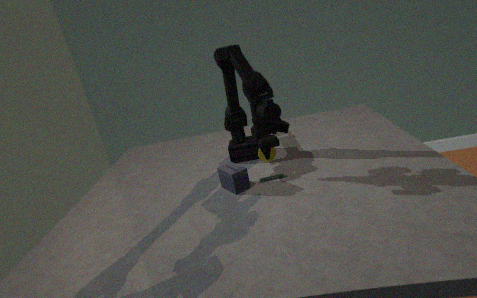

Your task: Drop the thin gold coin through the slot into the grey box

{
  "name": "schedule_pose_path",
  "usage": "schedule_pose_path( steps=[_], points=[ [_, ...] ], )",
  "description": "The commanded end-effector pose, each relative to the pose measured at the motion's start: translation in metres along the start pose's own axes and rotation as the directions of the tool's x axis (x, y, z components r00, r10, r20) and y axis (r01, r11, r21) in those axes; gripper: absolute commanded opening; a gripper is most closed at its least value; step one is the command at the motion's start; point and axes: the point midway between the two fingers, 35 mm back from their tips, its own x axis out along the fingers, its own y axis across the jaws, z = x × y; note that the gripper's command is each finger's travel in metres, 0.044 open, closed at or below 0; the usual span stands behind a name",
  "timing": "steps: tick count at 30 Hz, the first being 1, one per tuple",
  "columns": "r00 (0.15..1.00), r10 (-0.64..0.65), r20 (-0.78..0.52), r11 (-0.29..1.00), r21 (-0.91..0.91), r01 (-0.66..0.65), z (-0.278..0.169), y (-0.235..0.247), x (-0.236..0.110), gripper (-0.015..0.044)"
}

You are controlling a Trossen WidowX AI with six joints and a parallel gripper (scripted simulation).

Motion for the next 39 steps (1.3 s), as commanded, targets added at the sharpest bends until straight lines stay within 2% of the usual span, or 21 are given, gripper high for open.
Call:
schedule_pose_path(
  steps=[1,11,21,30,39],
  points=[
    [1.000,-0.019,0.007,1.000,0.002,0.019,0.001,-0.002,-0.017,0.0000],
    [1.000,-0.018,0.007,1.000,0.006,0.018,0.000,0.000,-0.029,0.0000],
    [1.000,-0.019,0.008,0.948,0.318,0.015,0.001,0.000,-0.029,0.0000],
    [1.000,-0.019,0.008,0.808,0.589,0.011,0.002,0.000,-0.029,0.0000],
    [1.000,-0.019,0.008,0.592,0.806,0.005,0.002,-0.001,-0.029,0.0000]
  ],
)
